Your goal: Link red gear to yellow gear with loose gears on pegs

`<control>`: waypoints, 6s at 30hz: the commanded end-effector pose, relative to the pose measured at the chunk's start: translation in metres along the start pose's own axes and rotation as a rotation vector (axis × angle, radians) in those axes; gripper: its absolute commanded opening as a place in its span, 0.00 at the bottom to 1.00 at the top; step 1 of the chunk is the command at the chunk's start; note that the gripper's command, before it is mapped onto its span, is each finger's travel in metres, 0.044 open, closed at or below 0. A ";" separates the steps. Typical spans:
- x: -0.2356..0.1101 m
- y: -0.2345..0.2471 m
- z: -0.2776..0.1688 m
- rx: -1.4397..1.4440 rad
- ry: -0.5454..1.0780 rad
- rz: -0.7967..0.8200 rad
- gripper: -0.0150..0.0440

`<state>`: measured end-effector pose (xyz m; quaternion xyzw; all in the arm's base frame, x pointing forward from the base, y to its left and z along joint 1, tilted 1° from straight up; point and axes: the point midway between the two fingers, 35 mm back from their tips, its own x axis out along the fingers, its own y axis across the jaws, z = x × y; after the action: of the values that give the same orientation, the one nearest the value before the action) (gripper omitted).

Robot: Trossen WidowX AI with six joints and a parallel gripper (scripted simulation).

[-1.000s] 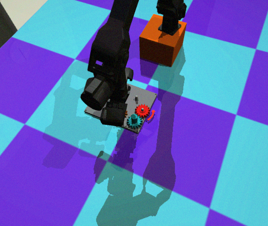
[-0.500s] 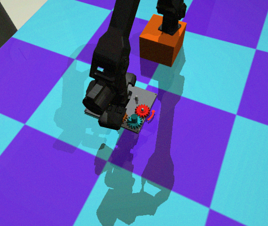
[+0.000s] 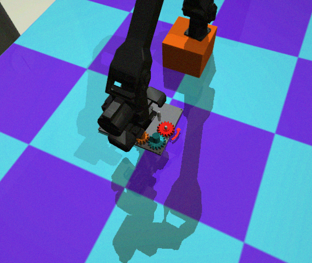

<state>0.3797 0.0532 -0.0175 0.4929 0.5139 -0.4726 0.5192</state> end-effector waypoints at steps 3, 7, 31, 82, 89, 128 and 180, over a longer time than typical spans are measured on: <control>0.001 0.001 0.000 -0.067 -0.002 0.001 0.25; 0.001 0.000 0.000 -0.174 -0.002 0.001 0.25; 0.005 0.000 -0.001 -0.270 -0.002 0.000 0.25; -0.086 -0.003 0.000 -0.199 -0.002 -0.001 1.00; -0.086 -0.003 0.000 -0.199 -0.002 -0.001 1.00; -0.114 -0.106 -0.176 -0.208 0.017 -0.008 1.00; -0.128 -0.208 -0.238 -0.199 0.021 -0.017 1.00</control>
<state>0.1535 0.2747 0.1085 0.4388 0.5685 -0.4174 0.5568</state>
